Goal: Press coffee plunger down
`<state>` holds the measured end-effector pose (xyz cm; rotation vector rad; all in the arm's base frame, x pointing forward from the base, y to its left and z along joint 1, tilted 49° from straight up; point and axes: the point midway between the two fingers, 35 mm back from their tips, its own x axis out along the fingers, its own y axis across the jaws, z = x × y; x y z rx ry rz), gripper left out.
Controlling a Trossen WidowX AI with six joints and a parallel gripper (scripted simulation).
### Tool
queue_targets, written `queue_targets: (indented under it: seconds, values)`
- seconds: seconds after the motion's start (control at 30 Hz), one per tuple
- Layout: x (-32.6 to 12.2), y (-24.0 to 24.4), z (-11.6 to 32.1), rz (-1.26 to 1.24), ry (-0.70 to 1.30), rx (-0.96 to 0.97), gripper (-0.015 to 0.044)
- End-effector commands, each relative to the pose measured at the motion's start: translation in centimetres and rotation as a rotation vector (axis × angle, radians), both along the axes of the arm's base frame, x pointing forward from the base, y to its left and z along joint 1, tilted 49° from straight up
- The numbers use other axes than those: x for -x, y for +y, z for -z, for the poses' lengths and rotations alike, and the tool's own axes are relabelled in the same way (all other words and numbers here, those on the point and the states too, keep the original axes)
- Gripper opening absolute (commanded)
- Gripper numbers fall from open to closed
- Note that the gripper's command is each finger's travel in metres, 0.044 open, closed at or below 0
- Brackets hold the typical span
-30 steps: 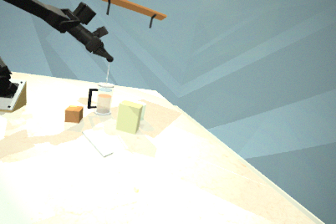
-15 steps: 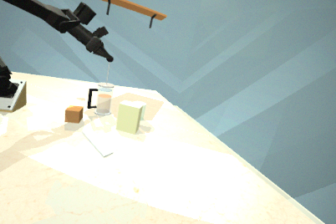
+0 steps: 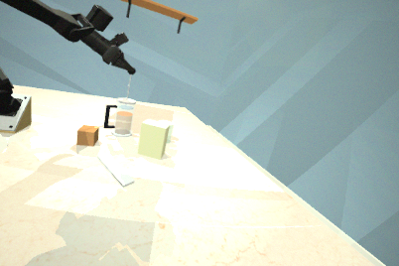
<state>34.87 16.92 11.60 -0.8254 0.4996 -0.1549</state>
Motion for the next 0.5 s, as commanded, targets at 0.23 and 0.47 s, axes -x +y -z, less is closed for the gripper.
queue_targets:
  seconds: [0.23, 0.47]
  values:
    - [-0.2, -2.2, 2.3, 0.014, 0.026, 0.008, 0.0118]
    - [-0.3, -3.0, 3.2, 0.014, 0.027, 0.008, 0.0118]
